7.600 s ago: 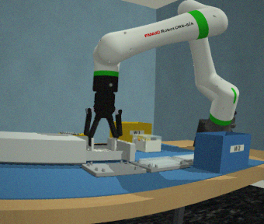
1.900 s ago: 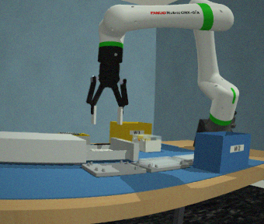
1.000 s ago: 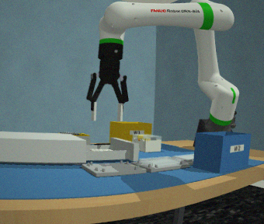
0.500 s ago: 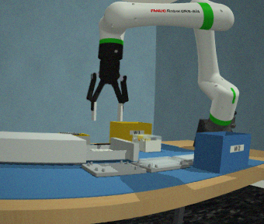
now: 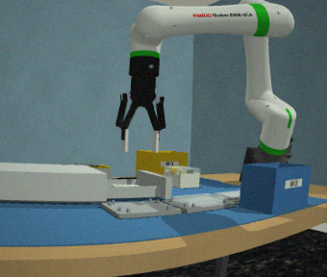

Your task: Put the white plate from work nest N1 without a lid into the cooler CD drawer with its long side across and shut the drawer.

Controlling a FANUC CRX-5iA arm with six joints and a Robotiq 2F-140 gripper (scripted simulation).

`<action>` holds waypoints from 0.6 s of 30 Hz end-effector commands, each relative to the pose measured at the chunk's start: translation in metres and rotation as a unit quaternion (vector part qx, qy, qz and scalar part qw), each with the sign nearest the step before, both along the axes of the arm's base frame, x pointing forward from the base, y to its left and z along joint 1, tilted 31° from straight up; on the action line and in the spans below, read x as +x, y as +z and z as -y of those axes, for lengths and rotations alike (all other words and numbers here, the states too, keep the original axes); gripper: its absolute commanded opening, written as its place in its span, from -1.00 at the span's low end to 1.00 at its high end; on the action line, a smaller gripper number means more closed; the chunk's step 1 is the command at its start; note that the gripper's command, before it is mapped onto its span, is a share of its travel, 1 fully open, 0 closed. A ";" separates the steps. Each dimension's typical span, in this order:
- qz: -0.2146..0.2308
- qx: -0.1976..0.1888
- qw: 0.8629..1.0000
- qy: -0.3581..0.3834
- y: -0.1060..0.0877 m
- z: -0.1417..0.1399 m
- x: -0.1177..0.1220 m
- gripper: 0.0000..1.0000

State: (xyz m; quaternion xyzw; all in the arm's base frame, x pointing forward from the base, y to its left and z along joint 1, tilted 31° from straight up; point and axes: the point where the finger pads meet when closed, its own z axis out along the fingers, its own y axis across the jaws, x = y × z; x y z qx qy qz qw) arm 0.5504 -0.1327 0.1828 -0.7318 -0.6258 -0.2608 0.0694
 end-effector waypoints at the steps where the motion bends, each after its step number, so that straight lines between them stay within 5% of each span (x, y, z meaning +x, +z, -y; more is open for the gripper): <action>1: 0.001 0.000 1.000 0.000 -0.005 -0.004 -0.011 0.23; 17: 0.001 0.000 1.000 0.000 -0.029 -0.021 -0.059 0.10; 18: 0.001 0.000 1.000 0.000 -0.031 -0.022 -0.063 -1.00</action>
